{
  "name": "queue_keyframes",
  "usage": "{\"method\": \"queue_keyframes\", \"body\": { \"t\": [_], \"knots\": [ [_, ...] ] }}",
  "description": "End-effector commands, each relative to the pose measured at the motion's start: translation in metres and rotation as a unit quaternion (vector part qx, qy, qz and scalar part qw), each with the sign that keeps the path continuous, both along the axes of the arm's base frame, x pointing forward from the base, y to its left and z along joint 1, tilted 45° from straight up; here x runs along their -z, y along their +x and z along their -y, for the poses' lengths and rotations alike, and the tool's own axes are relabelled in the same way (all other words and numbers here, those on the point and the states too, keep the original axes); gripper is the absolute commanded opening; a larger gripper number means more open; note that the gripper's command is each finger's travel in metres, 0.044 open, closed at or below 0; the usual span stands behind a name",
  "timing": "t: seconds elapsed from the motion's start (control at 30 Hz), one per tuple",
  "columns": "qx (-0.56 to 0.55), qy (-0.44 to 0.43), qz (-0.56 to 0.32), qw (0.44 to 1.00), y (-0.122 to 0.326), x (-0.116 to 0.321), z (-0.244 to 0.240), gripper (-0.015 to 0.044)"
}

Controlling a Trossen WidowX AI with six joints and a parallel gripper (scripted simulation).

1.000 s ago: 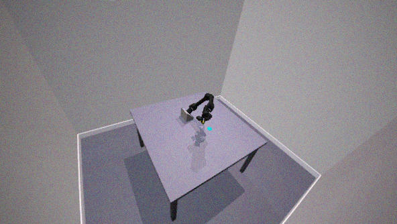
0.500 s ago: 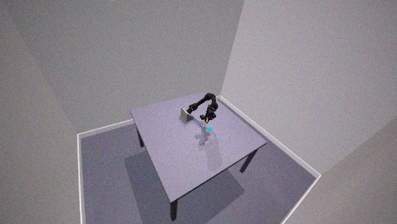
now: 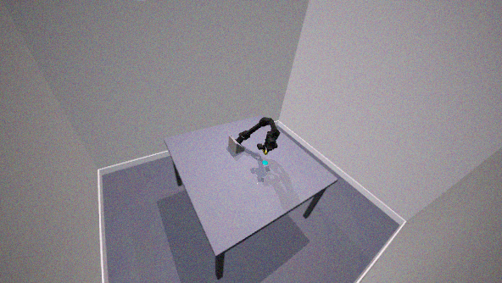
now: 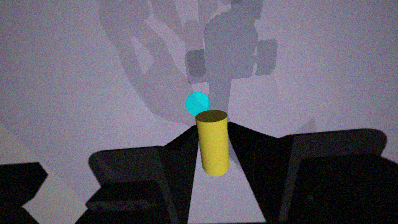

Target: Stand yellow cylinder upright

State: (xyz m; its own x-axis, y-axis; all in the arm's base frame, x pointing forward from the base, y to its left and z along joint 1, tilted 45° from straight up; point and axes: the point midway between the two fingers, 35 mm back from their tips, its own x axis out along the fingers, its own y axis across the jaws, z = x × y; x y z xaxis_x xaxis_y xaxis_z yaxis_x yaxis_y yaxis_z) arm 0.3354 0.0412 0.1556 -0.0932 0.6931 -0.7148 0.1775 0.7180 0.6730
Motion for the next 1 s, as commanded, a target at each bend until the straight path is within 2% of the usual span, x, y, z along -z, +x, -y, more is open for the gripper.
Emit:
{"method": "queue_keyframes", "body": {
  "t": [0.0, 0.97],
  "knots": [
    [0.012, 0.003, -0.014, 1.000, -0.002, -0.010, -0.011, 0.0105],
    [0.016, -0.061, 0.009, 0.998, -0.008, -0.002, -0.022, 0.0105]
  ]
}}
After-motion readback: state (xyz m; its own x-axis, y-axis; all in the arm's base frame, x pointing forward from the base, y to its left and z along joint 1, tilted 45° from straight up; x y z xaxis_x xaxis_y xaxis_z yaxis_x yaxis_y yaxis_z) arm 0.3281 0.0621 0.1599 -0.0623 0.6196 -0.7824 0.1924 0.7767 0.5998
